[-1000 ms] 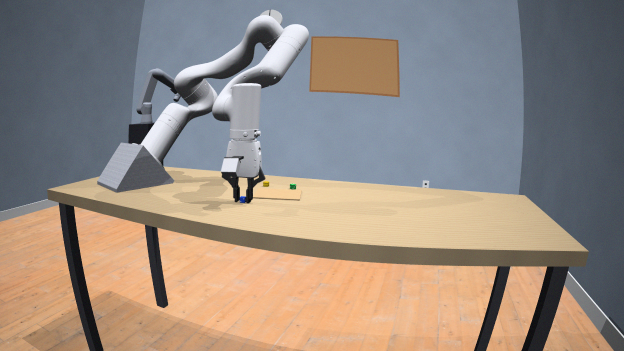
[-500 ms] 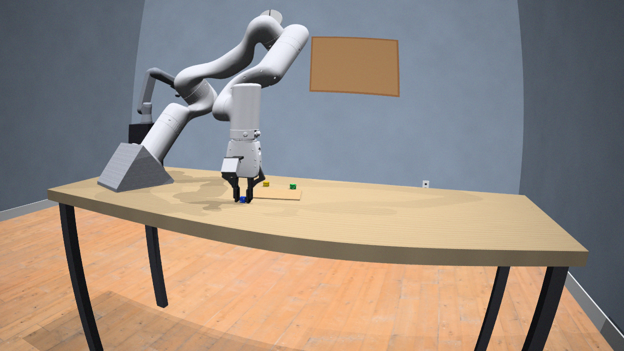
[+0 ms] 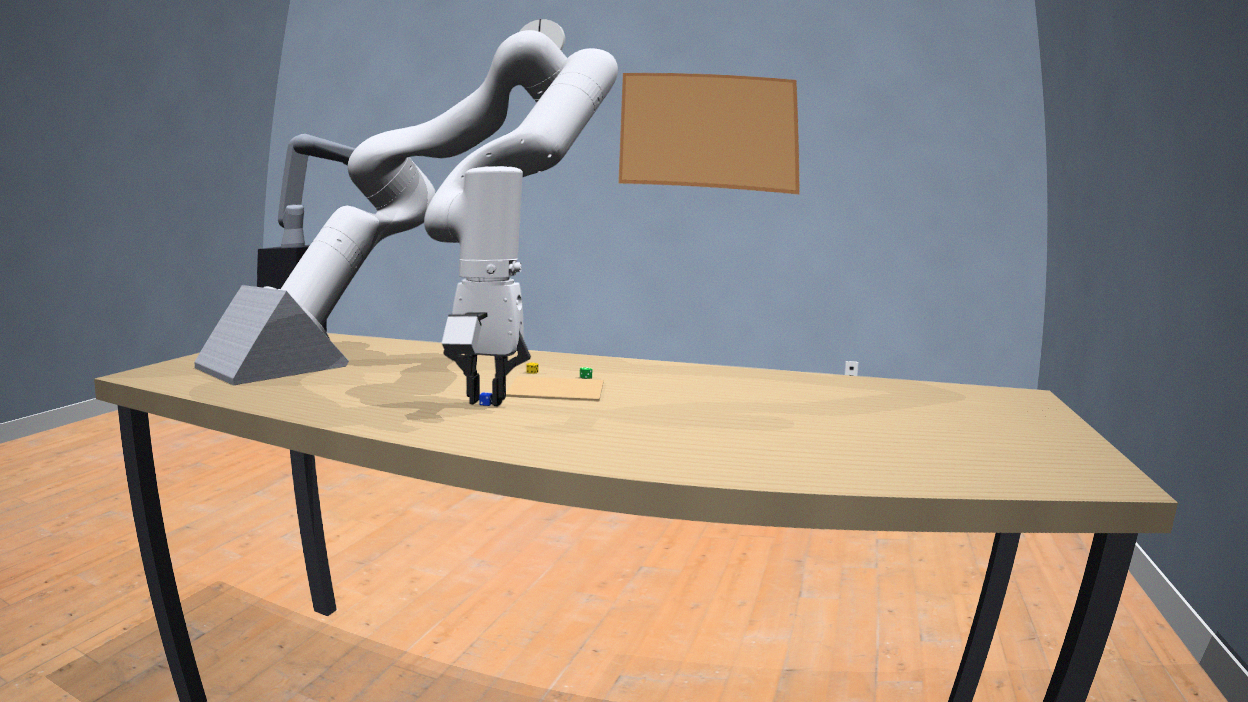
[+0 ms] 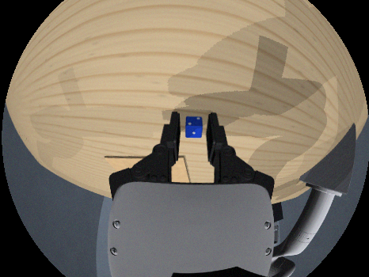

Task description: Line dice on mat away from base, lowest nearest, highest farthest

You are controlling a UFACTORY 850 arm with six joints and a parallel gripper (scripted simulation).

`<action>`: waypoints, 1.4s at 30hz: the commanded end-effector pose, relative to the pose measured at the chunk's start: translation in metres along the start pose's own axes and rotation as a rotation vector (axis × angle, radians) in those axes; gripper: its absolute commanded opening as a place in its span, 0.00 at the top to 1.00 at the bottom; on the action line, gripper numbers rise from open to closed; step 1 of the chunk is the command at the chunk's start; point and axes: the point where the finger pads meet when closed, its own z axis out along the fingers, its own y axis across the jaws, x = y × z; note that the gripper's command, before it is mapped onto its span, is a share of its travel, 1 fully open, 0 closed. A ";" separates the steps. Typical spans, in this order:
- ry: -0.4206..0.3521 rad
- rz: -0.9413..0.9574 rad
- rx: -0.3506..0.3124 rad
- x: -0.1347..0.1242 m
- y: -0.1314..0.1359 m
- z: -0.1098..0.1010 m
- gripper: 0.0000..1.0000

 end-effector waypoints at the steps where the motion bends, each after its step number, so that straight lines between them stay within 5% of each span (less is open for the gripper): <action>1: 0.001 0.000 0.001 0.000 -0.001 -0.001 0.69; 3: 0.001 0.000 0.001 0.000 -0.001 -0.001 0.69; 4: 0.001 0.000 0.001 0.000 -0.001 -0.001 0.89; 42: 0.001 0.000 0.001 0.000 -0.001 -0.007 0.89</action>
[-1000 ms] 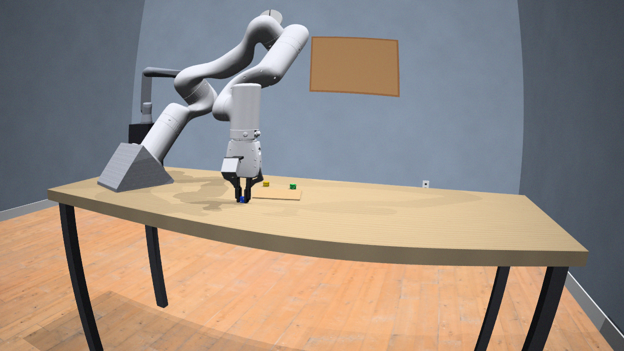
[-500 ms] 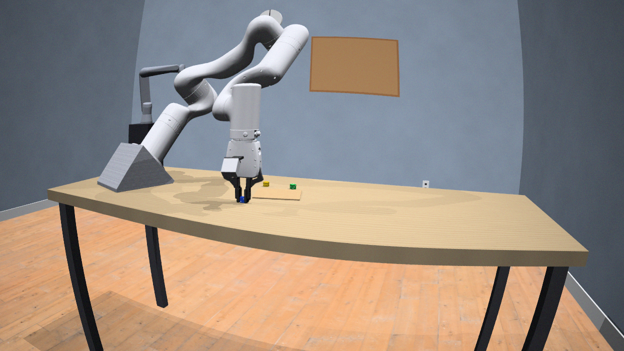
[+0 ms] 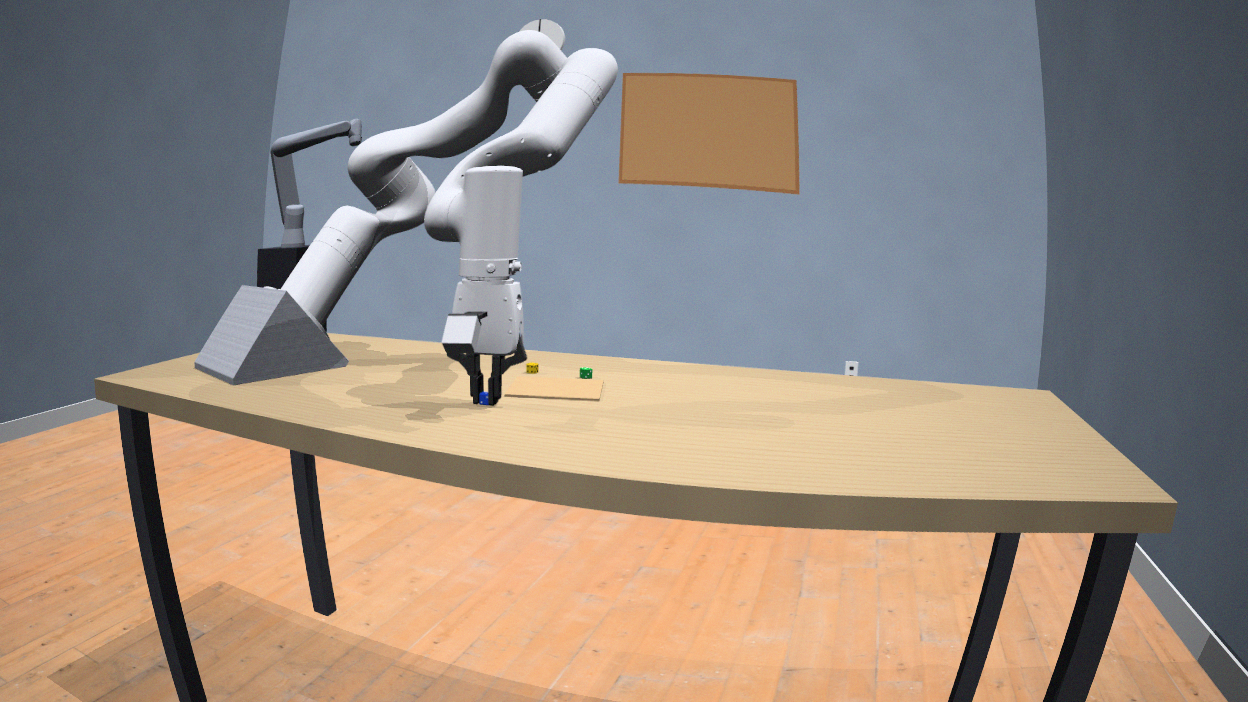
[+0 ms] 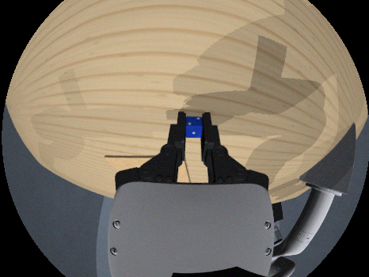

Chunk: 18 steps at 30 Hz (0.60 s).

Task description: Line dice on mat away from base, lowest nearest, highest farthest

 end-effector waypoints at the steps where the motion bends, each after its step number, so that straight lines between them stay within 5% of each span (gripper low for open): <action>1: 0.001 -0.001 0.001 0.000 -0.001 -0.010 0.89; 18: 0.001 -0.001 0.001 0.000 -0.001 -0.098 0.89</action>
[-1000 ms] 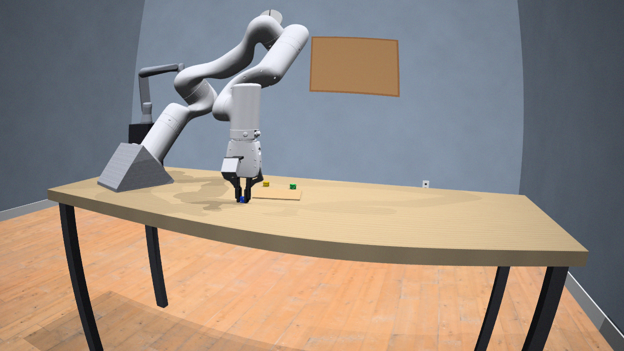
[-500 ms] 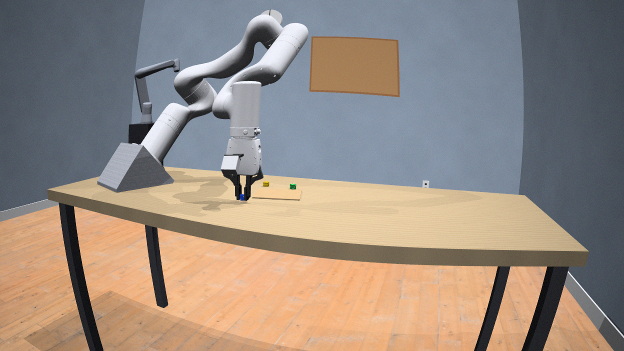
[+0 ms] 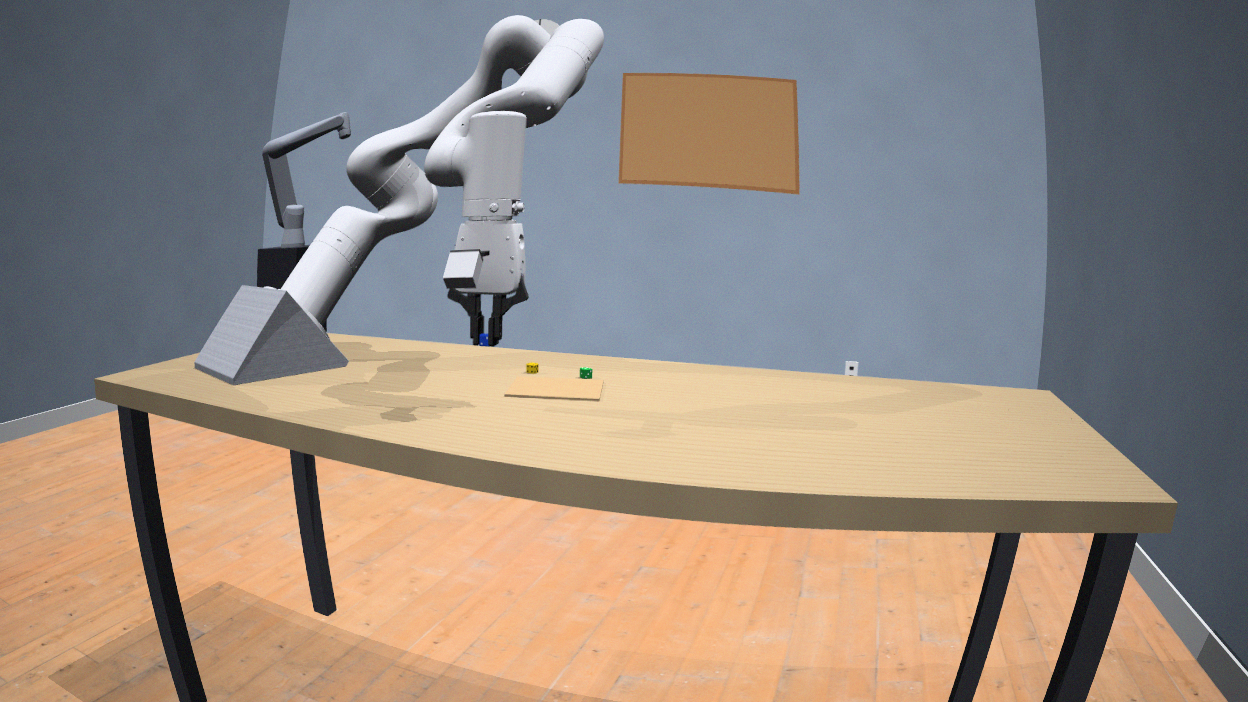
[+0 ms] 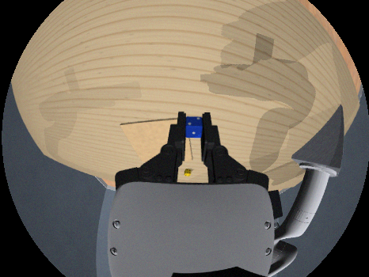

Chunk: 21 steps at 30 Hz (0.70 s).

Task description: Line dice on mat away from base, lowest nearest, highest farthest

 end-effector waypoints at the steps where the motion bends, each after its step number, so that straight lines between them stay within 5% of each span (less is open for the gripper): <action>1: -0.001 0.000 0.000 0.000 -0.001 -0.016 0.89; 12: -0.001 0.001 0.000 -0.002 -0.001 -0.016 0.89; 15: 0.001 0.026 -0.002 -0.056 -0.016 -0.019 0.89; 17: 0.001 0.026 -0.002 -0.056 -0.016 -0.019 0.89; 18: 0.001 0.039 -0.002 -0.086 -0.021 -0.020 0.89; 20: 0.001 0.039 -0.002 -0.086 -0.021 -0.020 0.89; 21: 0.001 0.052 -0.001 -0.112 -0.024 -0.021 0.89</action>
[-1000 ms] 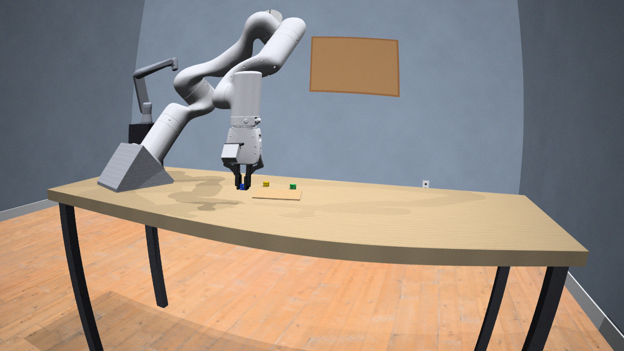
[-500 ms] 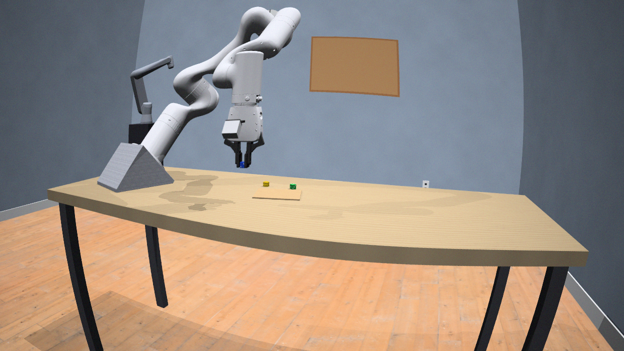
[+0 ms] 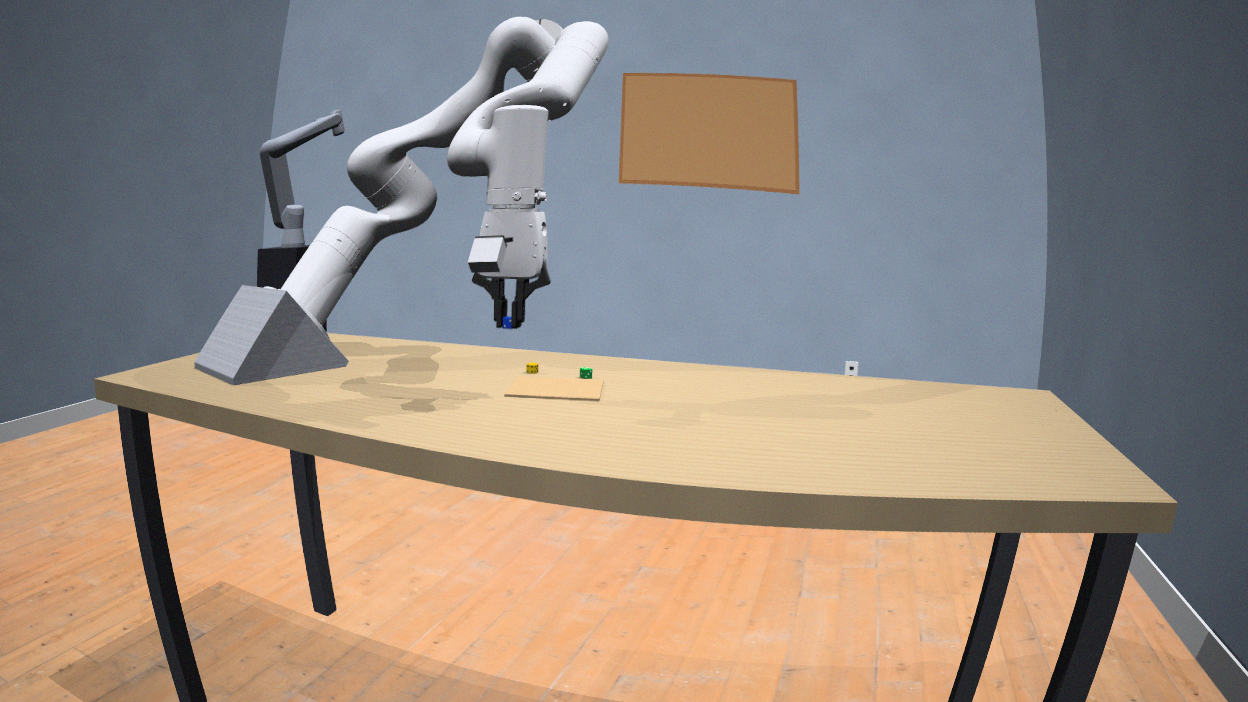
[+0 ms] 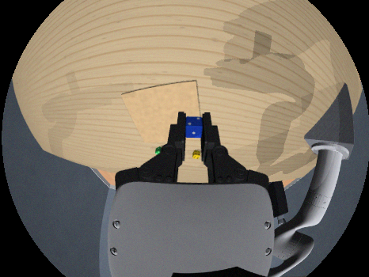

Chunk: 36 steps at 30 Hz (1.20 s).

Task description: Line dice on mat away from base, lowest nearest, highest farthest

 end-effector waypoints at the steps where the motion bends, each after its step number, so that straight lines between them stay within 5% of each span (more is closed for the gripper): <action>1: 0.007 0.023 0.002 -0.047 -0.007 -0.004 0.89; 2: 0.006 0.031 0.002 -0.066 -0.007 -0.004 0.89; 6: 0.005 0.036 0.002 -0.076 -0.007 -0.003 0.89; 23: 0.005 0.036 0.002 -0.076 -0.007 0.000 0.89; 36: 0.005 0.036 0.002 -0.076 -0.007 0.051 0.89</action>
